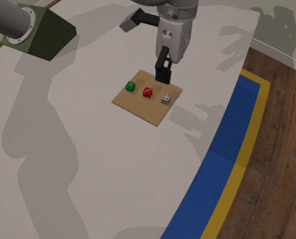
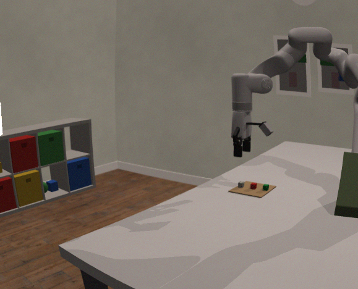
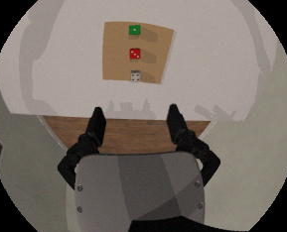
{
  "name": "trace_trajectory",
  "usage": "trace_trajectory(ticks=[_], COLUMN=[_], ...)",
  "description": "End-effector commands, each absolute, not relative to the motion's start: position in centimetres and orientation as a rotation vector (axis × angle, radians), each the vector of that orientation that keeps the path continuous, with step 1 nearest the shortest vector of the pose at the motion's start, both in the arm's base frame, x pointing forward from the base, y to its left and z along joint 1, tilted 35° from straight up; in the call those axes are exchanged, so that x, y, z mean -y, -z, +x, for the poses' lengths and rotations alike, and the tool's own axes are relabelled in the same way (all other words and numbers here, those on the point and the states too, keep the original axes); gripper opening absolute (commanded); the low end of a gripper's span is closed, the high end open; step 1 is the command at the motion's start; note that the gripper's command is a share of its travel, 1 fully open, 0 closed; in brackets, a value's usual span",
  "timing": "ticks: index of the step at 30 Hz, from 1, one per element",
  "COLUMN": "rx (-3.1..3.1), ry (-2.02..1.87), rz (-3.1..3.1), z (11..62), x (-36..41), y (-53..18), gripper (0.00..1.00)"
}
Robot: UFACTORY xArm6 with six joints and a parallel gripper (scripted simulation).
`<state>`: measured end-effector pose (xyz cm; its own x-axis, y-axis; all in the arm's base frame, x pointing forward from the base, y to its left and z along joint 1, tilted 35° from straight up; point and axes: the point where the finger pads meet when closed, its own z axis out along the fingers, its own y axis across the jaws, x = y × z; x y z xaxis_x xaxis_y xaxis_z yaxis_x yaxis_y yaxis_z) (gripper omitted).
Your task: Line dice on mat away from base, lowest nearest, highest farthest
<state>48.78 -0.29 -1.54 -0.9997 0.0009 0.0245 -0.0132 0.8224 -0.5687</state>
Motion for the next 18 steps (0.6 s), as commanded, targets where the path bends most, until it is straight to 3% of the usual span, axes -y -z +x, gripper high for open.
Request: trace_trajectory(ticks=[1,18], rx=[2.980,2.980], ry=[-0.929,-0.929], rz=[0.011,0.011], z=[48.9,49.0], x=[-0.8,-3.1], y=[0.0,-3.3], gripper=[1.00,1.00])
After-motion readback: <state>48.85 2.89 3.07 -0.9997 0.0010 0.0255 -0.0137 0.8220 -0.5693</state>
